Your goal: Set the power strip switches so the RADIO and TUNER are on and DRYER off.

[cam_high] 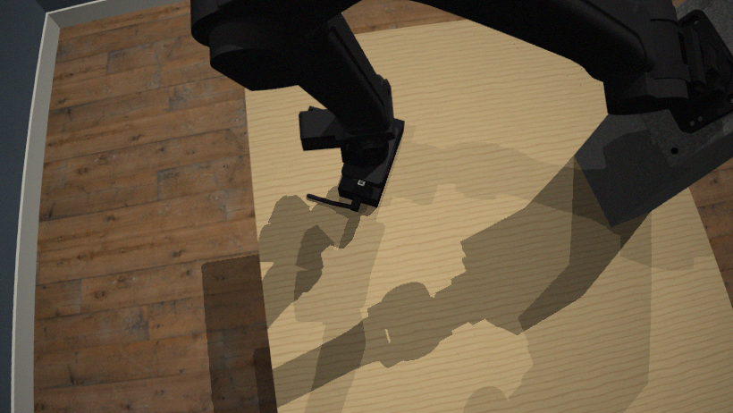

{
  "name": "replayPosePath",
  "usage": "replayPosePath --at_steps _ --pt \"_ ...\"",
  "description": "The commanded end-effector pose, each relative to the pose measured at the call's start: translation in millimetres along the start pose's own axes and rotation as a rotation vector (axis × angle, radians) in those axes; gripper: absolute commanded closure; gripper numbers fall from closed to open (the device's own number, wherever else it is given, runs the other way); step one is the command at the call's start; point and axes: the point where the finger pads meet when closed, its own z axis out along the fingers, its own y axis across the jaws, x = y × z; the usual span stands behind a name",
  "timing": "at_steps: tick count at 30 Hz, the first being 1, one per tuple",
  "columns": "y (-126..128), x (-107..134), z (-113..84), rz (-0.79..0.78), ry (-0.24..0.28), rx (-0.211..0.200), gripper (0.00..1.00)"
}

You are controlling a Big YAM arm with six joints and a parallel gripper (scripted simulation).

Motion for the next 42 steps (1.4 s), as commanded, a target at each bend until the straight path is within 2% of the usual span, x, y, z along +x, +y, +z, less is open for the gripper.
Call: replayPosePath --at_steps 1,12,20,42 --pt "-4 15 1.4 0.014 0.014 0.005 1.0" --pt "-4 15 5.8 0.014 0.016 0.005 1.0" --pt "2 4 12.2 0.007 -0.001 -0.005 1.0" --pt "3 5 18.2 0.004 0.001 -0.007 1.0"
